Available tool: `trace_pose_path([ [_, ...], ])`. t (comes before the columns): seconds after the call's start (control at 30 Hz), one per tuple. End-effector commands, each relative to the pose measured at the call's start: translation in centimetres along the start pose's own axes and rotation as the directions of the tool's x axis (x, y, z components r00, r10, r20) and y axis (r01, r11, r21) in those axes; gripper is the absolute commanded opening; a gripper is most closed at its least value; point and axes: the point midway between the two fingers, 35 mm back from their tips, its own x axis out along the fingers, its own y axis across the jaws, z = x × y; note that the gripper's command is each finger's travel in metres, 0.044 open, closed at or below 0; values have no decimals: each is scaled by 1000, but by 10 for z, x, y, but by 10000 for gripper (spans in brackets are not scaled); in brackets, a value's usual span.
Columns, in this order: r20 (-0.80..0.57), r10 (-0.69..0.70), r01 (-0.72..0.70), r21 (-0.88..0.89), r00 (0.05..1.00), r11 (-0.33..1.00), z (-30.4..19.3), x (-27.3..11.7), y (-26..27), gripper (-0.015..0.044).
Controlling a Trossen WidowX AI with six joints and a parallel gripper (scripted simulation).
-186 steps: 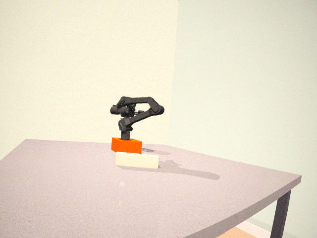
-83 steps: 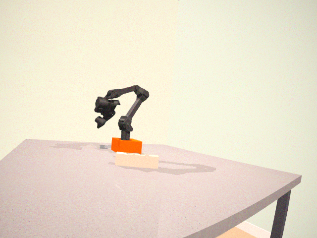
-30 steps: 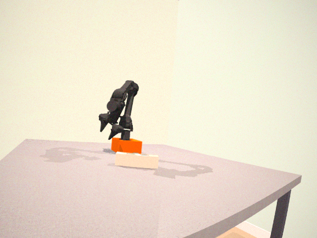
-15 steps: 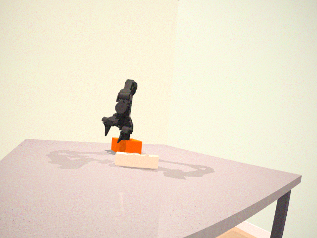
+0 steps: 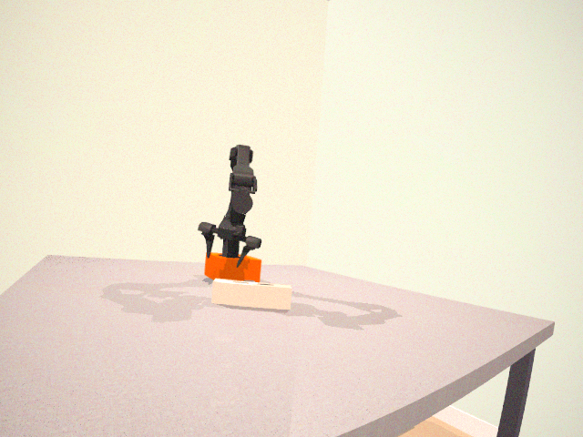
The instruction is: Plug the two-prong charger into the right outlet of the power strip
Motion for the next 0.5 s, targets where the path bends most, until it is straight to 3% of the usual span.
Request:
trace_pose_path([
  [0.0, -5, 43, -43, -100, 999, 994, 1, 0, 20, 440],
  [0.47, -50, 163, -170, -387, 985, 906, -4, -1, 82, 440],
])
